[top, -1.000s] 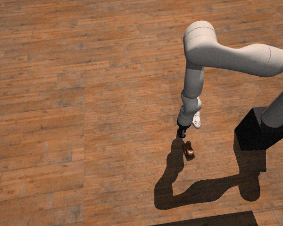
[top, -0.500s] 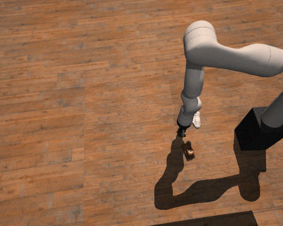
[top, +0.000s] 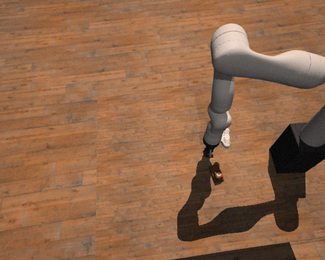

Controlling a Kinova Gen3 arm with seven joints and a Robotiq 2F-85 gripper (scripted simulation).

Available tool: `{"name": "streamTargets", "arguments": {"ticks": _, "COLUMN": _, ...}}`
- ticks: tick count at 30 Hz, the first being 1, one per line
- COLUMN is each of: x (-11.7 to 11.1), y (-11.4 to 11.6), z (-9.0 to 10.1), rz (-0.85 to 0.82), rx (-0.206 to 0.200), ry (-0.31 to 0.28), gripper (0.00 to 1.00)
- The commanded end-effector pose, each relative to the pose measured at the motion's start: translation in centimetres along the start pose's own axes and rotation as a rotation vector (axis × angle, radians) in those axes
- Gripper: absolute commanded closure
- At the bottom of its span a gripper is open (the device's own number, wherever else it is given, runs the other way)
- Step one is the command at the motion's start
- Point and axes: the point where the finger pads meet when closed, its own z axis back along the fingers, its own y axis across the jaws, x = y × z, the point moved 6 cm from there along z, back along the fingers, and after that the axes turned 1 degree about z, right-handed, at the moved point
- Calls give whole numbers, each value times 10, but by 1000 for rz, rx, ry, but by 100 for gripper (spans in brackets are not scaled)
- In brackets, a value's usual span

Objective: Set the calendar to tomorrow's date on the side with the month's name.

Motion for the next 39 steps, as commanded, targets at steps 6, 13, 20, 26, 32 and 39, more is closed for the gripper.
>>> {"name": "streamTargets", "arguments": {"ticks": 6, "x": 1, "y": 0, "z": 0, "rz": 0, "rx": 0, "ry": -1, "gripper": 72}}
{"name": "streamTargets", "arguments": {"ticks": 13, "x": 1, "y": 0, "z": 6, "rz": 0, "rx": 0, "ry": -1, "gripper": 72}}
{"name": "streamTargets", "arguments": {"ticks": 20, "x": 0, "y": 0, "z": 33, "rz": 0, "rx": 0, "ry": -1, "gripper": 72}}
{"name": "streamTargets", "arguments": {"ticks": 26, "x": 0, "y": 0, "z": 76, "rz": 0, "rx": 0, "ry": -1, "gripper": 72}}
{"name": "streamTargets", "arguments": {"ticks": 32, "x": 0, "y": 0, "z": 99, "rz": 0, "rx": 0, "ry": -1, "gripper": 72}}
{"name": "streamTargets", "arguments": {"ticks": 39, "x": 0, "y": 0, "z": 100, "rz": 0, "rx": 0, "ry": -1, "gripper": 72}}
